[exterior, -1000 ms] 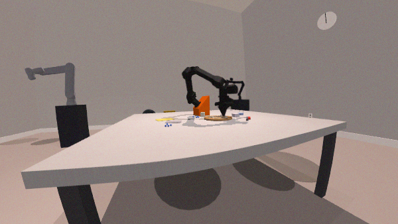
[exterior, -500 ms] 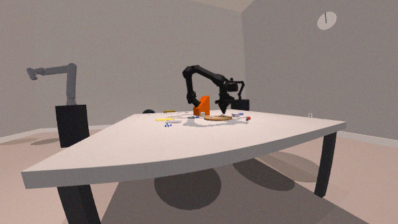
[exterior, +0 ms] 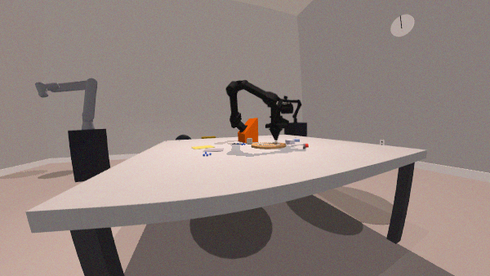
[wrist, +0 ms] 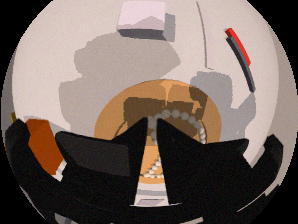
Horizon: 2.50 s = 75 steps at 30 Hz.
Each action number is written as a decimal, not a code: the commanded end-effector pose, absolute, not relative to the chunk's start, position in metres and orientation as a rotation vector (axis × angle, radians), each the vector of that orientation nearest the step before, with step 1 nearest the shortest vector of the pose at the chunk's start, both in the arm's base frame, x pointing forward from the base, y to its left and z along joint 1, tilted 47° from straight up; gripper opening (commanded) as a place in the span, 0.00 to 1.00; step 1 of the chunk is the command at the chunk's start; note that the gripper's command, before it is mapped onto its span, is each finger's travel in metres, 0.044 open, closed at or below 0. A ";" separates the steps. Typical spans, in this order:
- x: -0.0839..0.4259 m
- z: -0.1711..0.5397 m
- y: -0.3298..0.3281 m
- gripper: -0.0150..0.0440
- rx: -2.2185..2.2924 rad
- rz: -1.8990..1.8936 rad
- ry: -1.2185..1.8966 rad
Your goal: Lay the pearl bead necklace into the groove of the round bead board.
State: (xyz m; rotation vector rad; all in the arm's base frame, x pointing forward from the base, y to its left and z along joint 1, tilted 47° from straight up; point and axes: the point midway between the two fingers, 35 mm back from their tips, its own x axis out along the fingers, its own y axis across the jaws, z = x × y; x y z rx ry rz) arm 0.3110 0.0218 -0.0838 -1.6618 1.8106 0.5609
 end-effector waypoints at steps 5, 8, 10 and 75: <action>0.309 -0.092 0.013 0.25 -1.658 0.564 1.816; 0.309 -0.095 0.010 0.25 -1.658 0.564 1.816; 0.308 -0.095 0.010 0.25 -1.658 0.564 1.816; 0.308 -0.095 0.010 0.25 -1.658 0.564 1.816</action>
